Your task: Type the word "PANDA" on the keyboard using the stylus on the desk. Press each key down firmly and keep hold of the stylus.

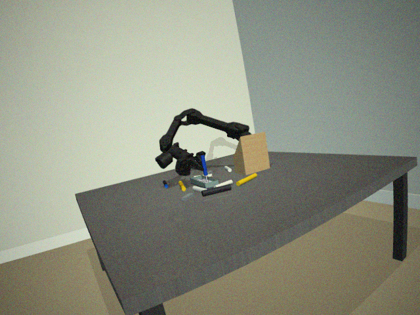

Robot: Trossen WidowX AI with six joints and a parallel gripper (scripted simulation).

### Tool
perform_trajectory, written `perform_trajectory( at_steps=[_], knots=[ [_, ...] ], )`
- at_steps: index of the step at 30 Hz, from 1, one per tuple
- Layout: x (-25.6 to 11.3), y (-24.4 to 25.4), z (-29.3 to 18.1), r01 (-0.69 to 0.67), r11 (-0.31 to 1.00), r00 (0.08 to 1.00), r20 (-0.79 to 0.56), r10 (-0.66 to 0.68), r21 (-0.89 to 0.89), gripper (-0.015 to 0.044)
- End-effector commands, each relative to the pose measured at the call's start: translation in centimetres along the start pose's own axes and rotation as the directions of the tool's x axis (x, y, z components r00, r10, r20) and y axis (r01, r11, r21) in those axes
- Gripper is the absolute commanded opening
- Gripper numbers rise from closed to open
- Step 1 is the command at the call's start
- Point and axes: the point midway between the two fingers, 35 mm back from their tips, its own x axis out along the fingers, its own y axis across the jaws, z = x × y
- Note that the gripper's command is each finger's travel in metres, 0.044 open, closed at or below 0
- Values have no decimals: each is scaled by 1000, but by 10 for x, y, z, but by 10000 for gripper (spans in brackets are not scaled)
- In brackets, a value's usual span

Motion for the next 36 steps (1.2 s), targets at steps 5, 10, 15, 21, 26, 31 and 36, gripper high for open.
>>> perform_trajectory(
  at_steps=[5,10,15,21,26,31,36],
  knots=[
    [2,0,3,1,1000,1000,3,-1,-4,81],
    [3,0,5,1,1000,1000,3,-1,-4,81],
    [4,0,7,1,1000,1000,3,-1,-4,81],
    [5,0,9,1,1000,1000,3,-1,-4,81],
    [5,0,8,1,1000,1000,3,-1,-4,81],
    [4,0,7,1,1000,1000,3,-1,-4,81],
    [-7,0,-12,0,1000,1000,3,0,-4,81]
  ],
)
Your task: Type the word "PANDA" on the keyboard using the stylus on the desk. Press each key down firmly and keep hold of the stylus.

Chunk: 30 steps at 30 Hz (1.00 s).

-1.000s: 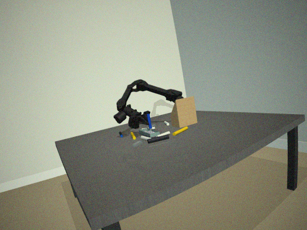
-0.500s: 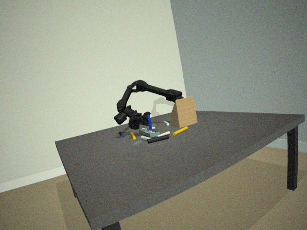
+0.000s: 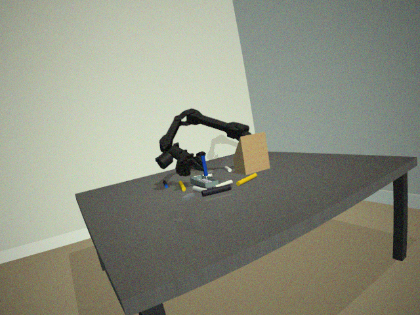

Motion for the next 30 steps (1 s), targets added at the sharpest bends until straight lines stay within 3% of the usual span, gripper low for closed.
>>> perform_trajectory(
  at_steps=[1,8,14,16,26,30],
  knots=[
    [-11,1,-19,-4,1000,1000,0,4,-6,81],
    [-13,1,-24,-4,1000,1000,4,4,-11,84],
    [-13,1,-24,-4,1000,1000,4,4,-11,44],
    [-16,-2,-22,-4,1000,1000,4,4,-11,0],
    [-65,-52,2,-5,1000,1000,0,5,-6,0],
    [-69,-56,3,-5,1000,1000,0,5,-6,0]
  ],
)
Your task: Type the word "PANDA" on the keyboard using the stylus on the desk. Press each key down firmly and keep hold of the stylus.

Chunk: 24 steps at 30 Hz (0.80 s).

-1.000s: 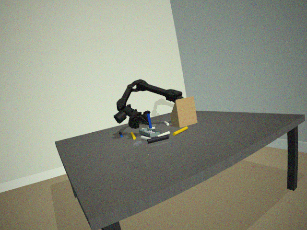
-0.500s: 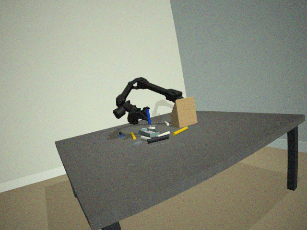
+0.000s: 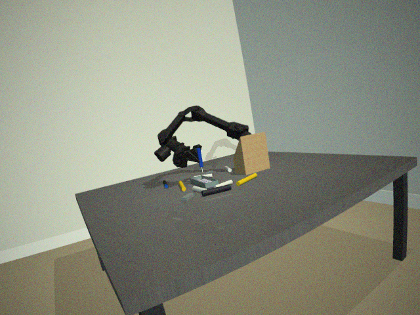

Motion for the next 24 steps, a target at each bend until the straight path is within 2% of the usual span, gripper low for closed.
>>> perform_trajectory(
  at_steps=[1,7,16,19,24],
  knots=[
    [-5,-4,1,3,1000,1000,3,-3,-13,0],
    [6,-4,17,3,1000,1000,4,-3,-13,0],
    [6,-4,17,3,1000,1000,4,-3,-13,0],
    [6,-3,18,3,1000,1000,4,-3,-13,79],
    [7,-2,21,3,1000,1000,4,-3,-13,81]
  ],
)
